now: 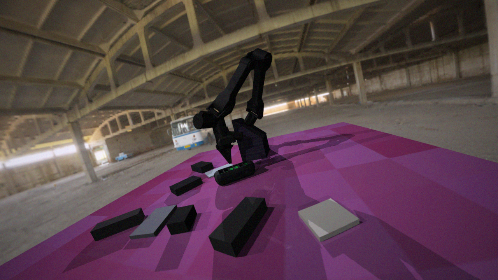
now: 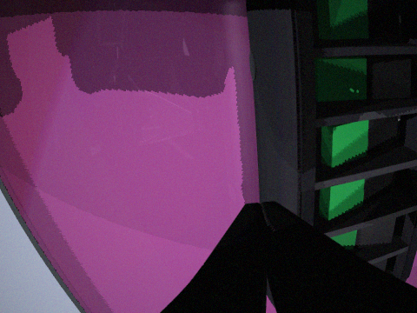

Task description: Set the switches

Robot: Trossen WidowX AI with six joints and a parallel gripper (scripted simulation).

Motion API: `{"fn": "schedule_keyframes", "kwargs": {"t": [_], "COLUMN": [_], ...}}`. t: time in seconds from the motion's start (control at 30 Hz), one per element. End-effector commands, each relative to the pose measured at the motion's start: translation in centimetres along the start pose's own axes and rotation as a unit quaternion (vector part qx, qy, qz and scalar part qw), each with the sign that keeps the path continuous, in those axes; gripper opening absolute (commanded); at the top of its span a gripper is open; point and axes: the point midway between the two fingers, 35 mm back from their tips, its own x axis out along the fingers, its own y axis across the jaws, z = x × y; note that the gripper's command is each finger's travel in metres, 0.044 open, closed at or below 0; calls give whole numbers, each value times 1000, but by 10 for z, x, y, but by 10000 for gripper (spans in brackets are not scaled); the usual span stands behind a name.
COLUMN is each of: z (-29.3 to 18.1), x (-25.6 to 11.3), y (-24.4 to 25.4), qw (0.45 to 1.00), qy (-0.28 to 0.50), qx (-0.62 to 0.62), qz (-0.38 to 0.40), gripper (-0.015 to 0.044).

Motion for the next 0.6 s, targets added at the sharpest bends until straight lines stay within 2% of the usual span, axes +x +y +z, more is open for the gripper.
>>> {"fn": "schedule_keyframes", "kwargs": {"t": [0.0,0.57], "z": [1,3], "x": [7,40], "y": [2,9], "qw": [1000,1000], "qy": [-3,-5], "qx": [3,3], "qz": [0,0], "gripper": [0,0]}}
